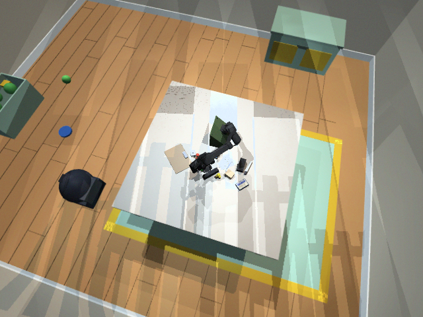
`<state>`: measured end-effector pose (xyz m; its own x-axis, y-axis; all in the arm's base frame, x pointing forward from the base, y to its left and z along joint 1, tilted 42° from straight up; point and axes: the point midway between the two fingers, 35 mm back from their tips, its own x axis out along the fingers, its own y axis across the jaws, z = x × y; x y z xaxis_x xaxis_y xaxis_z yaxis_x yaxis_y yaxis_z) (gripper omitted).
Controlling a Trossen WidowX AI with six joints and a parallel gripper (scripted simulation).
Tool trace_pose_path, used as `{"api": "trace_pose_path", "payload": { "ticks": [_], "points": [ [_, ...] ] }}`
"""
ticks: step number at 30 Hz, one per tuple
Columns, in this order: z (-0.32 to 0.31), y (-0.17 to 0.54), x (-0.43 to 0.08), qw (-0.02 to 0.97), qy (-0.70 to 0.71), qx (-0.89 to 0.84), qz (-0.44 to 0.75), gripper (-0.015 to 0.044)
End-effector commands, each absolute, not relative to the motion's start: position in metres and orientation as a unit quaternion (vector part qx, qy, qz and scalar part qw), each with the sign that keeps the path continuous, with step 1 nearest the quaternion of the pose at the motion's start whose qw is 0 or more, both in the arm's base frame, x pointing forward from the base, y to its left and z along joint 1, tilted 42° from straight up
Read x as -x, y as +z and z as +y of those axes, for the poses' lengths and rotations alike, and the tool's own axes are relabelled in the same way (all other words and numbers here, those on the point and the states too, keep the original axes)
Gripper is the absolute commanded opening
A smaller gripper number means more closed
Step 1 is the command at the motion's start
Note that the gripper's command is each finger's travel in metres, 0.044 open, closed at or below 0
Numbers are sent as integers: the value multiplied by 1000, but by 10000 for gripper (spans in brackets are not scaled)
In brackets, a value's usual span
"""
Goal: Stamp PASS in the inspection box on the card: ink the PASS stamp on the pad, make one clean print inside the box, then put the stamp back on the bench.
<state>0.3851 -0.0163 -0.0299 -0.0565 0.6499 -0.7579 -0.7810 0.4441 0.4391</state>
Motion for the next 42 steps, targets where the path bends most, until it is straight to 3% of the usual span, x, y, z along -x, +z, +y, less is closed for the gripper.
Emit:
{"api": "trace_pose_path", "payload": {
  "ticks": [1,39,42],
  "points": [
    [-11,-37,-384,681,525,63,507,0],
    [27,-79,-379,681,526,61,506,0],
    [25,-77,-380,682,525,64,505,79]
  ]
}}
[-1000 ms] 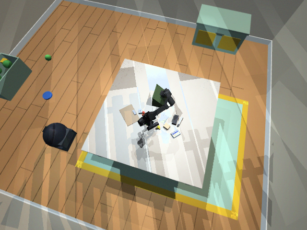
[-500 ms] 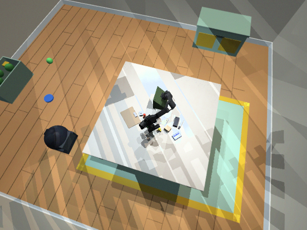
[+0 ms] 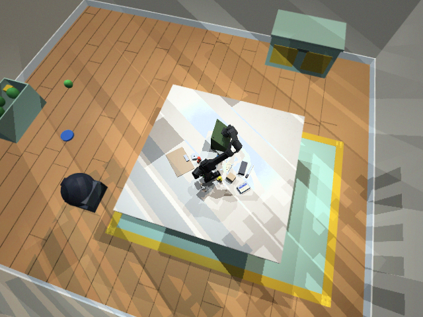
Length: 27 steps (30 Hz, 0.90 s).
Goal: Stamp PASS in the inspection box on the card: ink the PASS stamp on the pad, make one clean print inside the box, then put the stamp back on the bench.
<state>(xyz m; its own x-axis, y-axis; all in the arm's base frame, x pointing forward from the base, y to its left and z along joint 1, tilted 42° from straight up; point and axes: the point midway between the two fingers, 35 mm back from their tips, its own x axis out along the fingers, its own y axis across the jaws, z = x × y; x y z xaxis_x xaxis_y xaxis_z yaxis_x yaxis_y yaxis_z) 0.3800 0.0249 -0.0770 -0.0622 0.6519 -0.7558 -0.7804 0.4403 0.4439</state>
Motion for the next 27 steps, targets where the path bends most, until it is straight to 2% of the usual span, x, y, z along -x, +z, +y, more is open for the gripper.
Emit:
{"api": "trace_pose_path", "payload": {
  "ticks": [1,7,11,18,27],
  "points": [
    [25,-77,-380,682,525,64,505,105],
    [25,-77,-380,682,525,64,505,255],
    [17,-69,-383,682,524,64,505,255],
    [-51,9,-387,681,524,63,507,255],
    [-53,12,-387,681,524,63,507,255]
  ]
}}
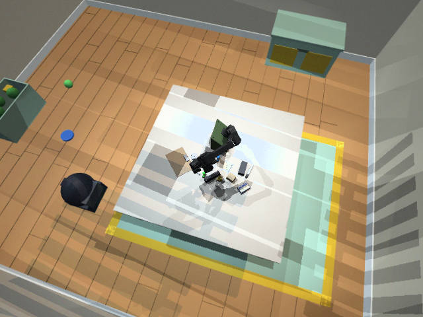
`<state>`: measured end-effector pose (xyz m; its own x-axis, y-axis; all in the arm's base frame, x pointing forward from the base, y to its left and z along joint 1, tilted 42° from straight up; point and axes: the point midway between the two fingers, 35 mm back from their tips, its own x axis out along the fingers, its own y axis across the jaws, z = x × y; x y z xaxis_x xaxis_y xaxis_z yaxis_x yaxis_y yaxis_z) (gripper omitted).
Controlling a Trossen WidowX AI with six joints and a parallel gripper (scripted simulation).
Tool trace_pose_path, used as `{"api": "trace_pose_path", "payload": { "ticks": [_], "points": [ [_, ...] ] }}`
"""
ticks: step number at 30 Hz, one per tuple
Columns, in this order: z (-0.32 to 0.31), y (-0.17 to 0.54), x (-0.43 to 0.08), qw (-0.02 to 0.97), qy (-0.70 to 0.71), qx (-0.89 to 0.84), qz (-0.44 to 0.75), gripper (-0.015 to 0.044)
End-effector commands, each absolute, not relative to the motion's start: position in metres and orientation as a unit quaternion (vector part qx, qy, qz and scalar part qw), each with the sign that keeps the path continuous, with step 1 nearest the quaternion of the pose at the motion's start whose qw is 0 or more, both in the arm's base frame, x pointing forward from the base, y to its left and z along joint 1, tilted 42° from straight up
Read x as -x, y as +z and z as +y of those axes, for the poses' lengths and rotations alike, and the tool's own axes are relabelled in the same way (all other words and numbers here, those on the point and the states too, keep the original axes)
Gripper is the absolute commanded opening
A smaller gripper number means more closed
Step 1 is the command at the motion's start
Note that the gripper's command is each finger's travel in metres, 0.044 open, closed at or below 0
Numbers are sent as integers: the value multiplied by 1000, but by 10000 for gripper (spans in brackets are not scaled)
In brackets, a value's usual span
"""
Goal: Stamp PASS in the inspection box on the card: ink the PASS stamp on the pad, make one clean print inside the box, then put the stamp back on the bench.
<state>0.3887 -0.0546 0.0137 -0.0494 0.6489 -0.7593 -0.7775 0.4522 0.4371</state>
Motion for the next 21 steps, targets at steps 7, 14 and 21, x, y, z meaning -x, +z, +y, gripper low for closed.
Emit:
{"api": "trace_pose_path", "payload": {
  "ticks": [7,14,21],
  "points": [
    [-53,12,-387,681,524,63,507,255],
    [-53,12,-388,683,522,62,507,255],
    [-53,12,-388,683,522,62,507,255]
  ]
}}
